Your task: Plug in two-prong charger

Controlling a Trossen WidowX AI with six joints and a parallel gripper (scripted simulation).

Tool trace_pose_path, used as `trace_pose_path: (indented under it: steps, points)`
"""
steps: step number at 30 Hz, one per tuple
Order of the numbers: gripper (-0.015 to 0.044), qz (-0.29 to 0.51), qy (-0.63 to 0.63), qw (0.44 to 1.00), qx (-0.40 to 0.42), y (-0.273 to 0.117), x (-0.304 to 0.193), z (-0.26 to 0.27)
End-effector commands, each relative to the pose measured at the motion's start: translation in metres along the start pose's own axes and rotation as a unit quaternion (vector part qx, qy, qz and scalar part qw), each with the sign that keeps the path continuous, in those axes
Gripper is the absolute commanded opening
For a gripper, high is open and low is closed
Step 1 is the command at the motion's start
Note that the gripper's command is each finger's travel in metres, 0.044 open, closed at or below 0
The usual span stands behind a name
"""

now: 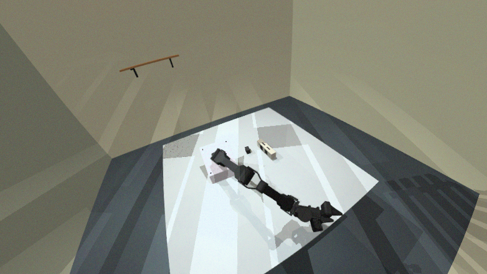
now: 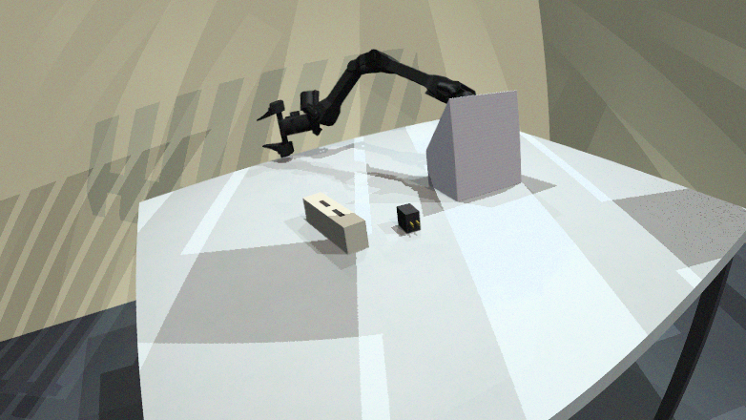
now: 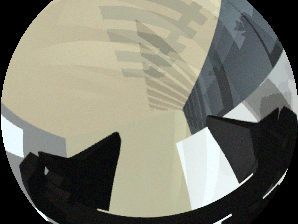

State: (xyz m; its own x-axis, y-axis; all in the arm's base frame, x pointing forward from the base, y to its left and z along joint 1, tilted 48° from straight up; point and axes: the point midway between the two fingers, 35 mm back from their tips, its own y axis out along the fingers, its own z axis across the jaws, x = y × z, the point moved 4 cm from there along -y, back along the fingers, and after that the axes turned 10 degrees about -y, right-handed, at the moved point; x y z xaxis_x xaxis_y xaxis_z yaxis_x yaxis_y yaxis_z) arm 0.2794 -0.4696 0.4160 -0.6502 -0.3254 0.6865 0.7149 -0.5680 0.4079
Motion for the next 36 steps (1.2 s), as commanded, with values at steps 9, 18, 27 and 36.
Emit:
trace_pose_path:
  steps: [9, 18, 27, 36]
  points:
    - [0.044, 0.081, -0.019, 0.995, -0.057, 0.01, -0.095, -0.007]
    - [0.044, 0.153, -0.046, 0.983, -0.09, 0.008, -0.17, -0.003]
    - [0.044, 0.238, -0.094, 0.959, -0.12, -0.007, -0.248, 0.002]
    - [0.044, 0.331, -0.159, 0.92, -0.138, -0.035, -0.323, 0.01]
